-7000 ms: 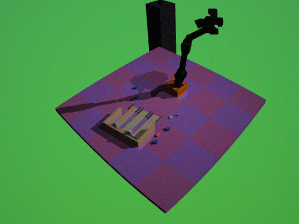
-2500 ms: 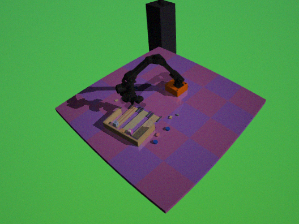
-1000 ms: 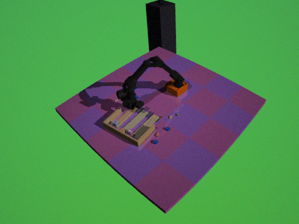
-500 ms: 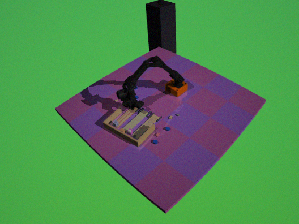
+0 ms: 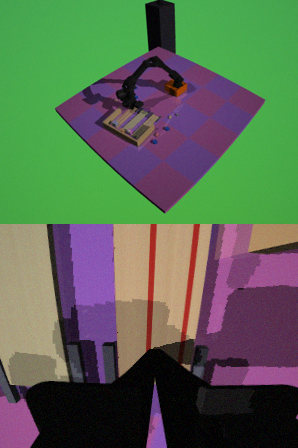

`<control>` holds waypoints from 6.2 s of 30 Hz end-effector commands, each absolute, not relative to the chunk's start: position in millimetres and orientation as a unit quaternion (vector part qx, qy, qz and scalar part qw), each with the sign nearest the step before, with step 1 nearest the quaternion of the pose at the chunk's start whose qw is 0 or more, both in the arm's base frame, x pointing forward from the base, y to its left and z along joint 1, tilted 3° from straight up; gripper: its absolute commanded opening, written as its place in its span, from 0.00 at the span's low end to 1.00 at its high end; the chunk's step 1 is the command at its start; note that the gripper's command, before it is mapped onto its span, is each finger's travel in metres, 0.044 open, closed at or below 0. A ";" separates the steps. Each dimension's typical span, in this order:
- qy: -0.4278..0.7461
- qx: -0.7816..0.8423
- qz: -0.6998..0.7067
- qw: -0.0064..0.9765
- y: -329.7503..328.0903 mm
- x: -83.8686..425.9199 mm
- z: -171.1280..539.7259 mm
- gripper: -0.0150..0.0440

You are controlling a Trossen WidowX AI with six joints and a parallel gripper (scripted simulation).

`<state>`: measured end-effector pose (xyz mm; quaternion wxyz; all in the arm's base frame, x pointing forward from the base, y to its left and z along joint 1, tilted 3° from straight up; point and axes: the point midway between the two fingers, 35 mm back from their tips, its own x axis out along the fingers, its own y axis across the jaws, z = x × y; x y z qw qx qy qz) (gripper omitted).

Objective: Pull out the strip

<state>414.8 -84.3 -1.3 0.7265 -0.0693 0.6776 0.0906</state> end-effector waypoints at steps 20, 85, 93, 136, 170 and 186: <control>0.677 -0.069 0.088 0.727 -87.7 401.3 -5.1 0.25; 0.681 -0.069 0.087 0.724 -109.8 304.6 -16.1 0.25; 0.681 -0.069 0.087 0.724 -112.7 292.2 -17.1 0.25; 0.683 -0.069 0.087 0.722 -126.4 232.6 -21.6 0.25; 0.673 -0.111 0.127 0.720 -108.7 328.6 38.3 1.00; 0.671 -0.111 0.127 0.722 -94.4 390.4 51.1 1.00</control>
